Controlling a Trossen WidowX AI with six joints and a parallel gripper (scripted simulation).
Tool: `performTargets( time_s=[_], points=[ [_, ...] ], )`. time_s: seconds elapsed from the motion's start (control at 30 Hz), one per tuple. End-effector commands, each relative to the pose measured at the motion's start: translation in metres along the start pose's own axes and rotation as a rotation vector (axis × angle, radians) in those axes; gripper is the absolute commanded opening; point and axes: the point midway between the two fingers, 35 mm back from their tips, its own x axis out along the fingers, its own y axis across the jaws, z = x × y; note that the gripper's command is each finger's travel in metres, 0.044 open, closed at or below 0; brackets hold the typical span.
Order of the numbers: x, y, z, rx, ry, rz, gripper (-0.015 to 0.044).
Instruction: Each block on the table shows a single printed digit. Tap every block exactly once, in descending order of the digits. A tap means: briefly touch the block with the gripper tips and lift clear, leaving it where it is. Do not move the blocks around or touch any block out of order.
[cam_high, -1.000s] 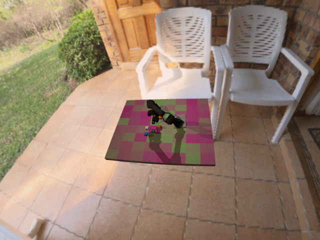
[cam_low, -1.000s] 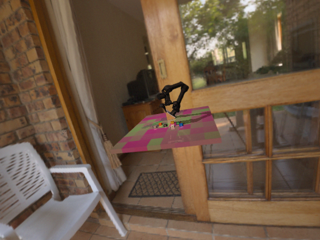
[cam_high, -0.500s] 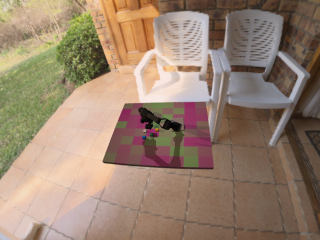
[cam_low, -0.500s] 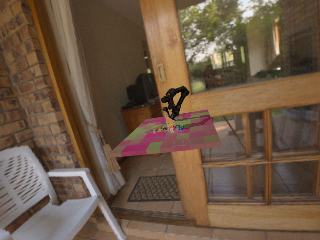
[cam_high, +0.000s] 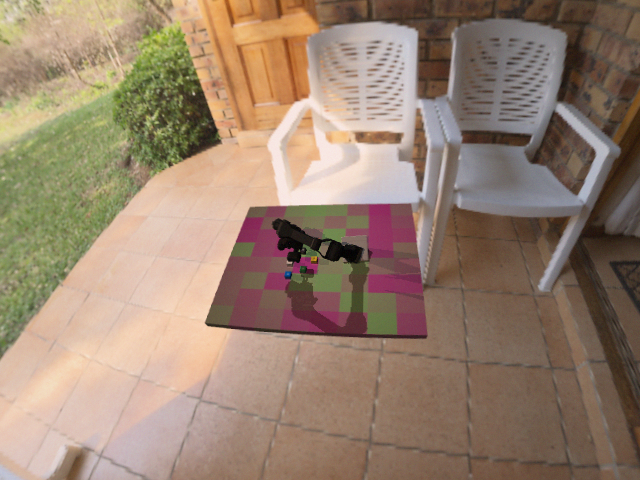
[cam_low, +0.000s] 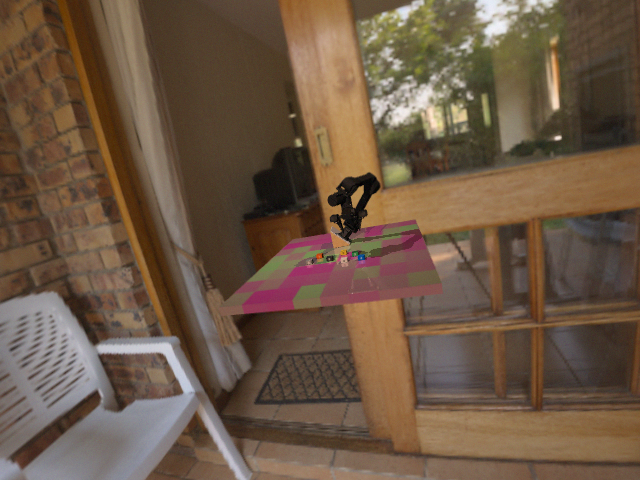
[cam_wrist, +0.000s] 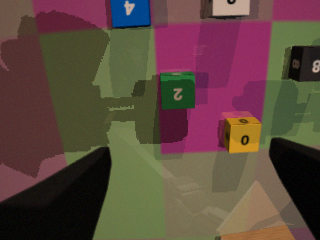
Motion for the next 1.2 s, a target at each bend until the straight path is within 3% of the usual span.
performTargets(
  time_s=[0.0,0.2,0.5,1.17],
  points=[
    [0.000,0.001,0.001,0.005,-0.001,0.005,0.0400],
    [0.000,0.002,0.002,0.005,-0.002,0.005,0.0400],
    [-0.001,0.044,0.077,0.017,-0.027,0.010,0.0400],
    [-0.001,0.045,0.079,0.017,-0.028,0.011,0.0400]
  ],
)
